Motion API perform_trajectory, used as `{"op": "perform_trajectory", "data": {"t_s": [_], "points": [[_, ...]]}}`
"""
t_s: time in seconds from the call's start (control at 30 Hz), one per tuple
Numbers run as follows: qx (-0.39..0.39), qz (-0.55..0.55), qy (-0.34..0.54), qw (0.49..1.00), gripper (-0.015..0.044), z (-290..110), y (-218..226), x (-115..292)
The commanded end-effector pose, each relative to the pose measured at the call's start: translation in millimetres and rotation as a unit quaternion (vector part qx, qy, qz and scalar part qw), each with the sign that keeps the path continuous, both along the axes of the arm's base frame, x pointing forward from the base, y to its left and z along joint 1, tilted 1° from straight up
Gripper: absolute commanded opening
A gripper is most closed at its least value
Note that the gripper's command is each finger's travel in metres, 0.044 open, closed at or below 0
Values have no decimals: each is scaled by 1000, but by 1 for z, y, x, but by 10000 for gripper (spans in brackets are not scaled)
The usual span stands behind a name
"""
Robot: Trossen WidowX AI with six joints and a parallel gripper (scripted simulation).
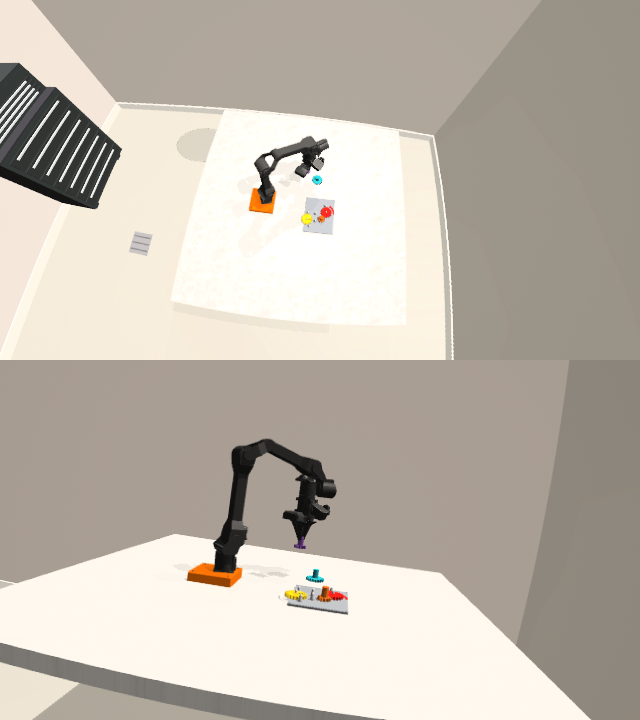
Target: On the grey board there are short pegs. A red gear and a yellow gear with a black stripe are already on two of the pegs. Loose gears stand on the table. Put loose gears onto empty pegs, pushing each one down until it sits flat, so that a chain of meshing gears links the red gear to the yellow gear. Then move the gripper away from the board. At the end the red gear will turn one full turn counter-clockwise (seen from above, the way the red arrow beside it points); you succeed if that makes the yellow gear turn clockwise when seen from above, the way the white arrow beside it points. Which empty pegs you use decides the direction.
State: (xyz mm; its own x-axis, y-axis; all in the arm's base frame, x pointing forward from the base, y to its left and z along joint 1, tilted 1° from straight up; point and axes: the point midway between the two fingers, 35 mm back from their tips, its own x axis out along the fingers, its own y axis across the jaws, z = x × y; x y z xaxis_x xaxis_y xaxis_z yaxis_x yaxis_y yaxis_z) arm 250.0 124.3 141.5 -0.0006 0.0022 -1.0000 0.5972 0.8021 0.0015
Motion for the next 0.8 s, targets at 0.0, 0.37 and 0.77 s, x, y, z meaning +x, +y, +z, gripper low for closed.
{"op": "perform_trajectory", "data": {"t_s": [0.0,0.37,0.77], "points": [[2,2,-3,1000,0,10,0,0],[2,-1,-2,1000,0,34,-4,-5],[2,-1,-3,1000,0,30,-19,5]]}}
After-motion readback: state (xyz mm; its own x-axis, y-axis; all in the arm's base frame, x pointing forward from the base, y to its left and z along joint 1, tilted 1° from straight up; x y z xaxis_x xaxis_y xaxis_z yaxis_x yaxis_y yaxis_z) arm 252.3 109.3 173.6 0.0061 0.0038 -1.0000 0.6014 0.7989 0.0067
